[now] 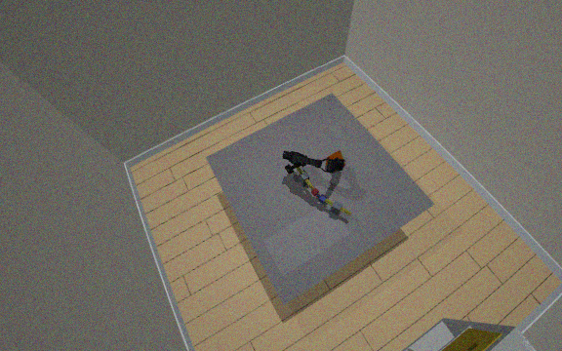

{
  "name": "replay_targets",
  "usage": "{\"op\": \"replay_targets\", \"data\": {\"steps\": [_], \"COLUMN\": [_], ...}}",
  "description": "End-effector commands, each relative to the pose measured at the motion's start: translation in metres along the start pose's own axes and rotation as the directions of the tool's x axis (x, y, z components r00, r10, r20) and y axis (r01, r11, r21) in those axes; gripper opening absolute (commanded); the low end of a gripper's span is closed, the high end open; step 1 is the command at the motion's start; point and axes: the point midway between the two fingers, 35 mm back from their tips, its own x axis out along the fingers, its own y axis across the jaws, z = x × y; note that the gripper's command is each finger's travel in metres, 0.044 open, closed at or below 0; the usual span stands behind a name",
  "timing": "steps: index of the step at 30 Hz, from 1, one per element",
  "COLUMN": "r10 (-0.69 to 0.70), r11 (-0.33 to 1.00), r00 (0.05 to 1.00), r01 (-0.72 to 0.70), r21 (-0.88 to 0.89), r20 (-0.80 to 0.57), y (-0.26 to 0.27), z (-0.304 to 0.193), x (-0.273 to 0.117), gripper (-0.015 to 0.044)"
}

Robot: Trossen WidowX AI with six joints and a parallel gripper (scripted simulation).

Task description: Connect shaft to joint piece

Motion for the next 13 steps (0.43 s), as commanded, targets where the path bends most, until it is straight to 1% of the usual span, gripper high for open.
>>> {"op": "replay_targets", "data": {"steps": [1, 7, 10, 13], "r10": [-0.001, -0.001, 0.000, 0.000], "r11": [1.000, 1.000, 1.000, 1.000], "r00": [1.000, 1.000, 1.000, 1.000], "r01": [0.001, 0.001, 0.000, 0.000], "r21": [-0.001, -0.001, 0.000, 0.001], "r20": [0.000, 0.000, -0.002, -0.002], "y": [0.000, 0.000, 0.000, 0.000], "z": [0.000, 0.000, 0.000, 0.000], "x": [0.000, -0.002, -0.027, -0.030], "gripper": [0.0440, 0.0440, 0.0440, 0.0440]}}
